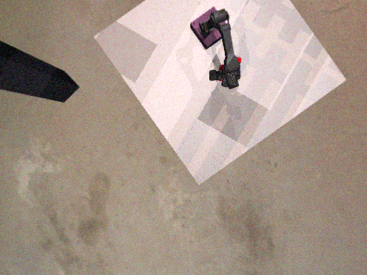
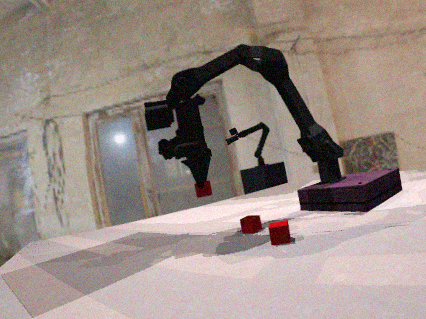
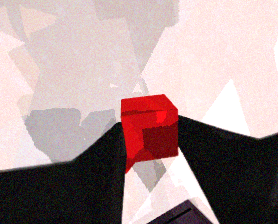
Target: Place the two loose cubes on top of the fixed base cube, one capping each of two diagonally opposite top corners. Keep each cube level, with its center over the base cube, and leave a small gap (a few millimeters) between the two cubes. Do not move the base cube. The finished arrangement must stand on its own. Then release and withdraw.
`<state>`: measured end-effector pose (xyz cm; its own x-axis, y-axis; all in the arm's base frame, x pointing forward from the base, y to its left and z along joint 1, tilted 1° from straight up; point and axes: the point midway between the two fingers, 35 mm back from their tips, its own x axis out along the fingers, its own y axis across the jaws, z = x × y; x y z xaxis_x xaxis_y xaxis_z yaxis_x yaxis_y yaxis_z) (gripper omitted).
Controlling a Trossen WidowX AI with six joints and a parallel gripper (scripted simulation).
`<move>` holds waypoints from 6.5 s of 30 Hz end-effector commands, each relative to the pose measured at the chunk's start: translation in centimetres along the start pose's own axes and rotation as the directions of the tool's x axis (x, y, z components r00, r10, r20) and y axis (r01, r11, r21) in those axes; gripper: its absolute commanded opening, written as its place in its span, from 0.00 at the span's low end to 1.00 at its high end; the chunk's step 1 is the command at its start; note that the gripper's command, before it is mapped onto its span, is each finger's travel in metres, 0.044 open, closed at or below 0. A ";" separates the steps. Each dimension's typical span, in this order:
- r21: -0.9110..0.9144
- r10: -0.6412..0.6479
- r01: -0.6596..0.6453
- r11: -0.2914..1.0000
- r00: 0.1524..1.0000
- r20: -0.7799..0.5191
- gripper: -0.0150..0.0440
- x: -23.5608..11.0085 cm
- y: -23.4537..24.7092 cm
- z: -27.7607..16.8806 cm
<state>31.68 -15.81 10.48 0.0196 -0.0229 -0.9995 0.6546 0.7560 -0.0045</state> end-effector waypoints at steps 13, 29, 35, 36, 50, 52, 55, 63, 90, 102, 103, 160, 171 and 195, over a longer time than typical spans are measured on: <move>-0.273 0.009 -0.006 0.962 1.000 0.009 0.43 -0.4 2.9 -1.3; -0.676 0.013 -0.005 0.737 1.000 0.007 0.43 0.5 7.2 -4.1; -0.793 0.015 -0.005 0.609 1.000 0.005 0.43 0.9 8.6 -5.3; -0.811 0.015 -0.004 0.586 1.000 0.005 0.43 1.0 8.9 -5.6; -0.976 0.018 -0.002 0.217 1.000 0.002 0.43 1.8 11.9 -8.7; -0.987 0.018 -0.001 0.160 1.000 0.002 0.43 1.9 12.3 -9.2; -0.997 0.018 0.000 0.074 1.000 0.001 0.43 2.1 12.9 -9.9; -0.987 0.020 0.002 -0.158 1.000 -0.001 0.43 2.6 14.3 -11.9; -0.863 0.021 0.007 -0.505 1.000 -0.004 0.43 3.1 16.2 -15.5; -0.864 0.021 0.007 -0.503 1.000 -0.004 0.43 5.8 16.3 -15.5; -0.864 0.021 0.007 -0.503 1.000 -0.004 0.43 6.0 16.3 -15.5; -0.866 0.023 0.010 -0.501 1.000 -0.002 0.60 5.0 16.3 -15.5; -0.866 0.023 0.010 -0.501 1.000 -0.002 0.60 3.8 16.3 -15.4; -0.999 0.016 -0.005 0.036 1.000 -0.004 0.70 2.4 13.7 -13.7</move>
<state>30.57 4.41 7.18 0.0238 -0.0092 -0.9997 -0.8398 0.5423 -0.0250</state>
